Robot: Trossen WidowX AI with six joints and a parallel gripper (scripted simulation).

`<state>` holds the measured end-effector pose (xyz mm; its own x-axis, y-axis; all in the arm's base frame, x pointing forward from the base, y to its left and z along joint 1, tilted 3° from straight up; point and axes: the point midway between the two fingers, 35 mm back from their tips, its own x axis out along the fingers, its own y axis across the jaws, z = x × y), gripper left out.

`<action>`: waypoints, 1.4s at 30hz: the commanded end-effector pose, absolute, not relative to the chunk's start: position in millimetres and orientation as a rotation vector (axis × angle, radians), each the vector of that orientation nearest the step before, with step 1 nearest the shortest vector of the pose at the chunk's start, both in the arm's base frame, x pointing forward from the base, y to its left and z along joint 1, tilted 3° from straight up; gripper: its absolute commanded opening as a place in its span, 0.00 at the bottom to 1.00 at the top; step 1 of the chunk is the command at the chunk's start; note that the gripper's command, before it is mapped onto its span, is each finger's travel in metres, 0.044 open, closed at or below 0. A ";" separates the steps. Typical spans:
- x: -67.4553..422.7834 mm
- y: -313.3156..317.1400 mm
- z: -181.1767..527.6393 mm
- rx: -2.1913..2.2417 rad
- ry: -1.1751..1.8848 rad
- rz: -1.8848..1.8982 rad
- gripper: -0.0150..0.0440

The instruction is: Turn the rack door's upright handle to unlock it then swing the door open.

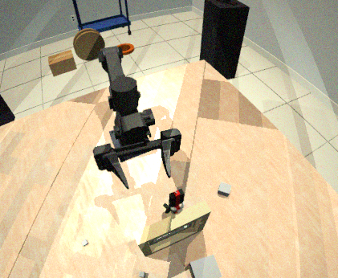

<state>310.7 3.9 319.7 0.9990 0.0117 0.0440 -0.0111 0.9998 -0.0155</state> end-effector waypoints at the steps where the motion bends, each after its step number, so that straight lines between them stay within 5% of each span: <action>1: 311.1 4.1 319.4 -0.015 -0.040 0.012 0.89; 4: 317.6 6.9 315.2 -0.010 0.014 0.022 0.76; 42: 350.8 62.3 235.3 0.010 0.911 0.129 0.76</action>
<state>351.9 58.0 238.4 0.6517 0.1112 -0.7503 -0.1076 0.9927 0.0536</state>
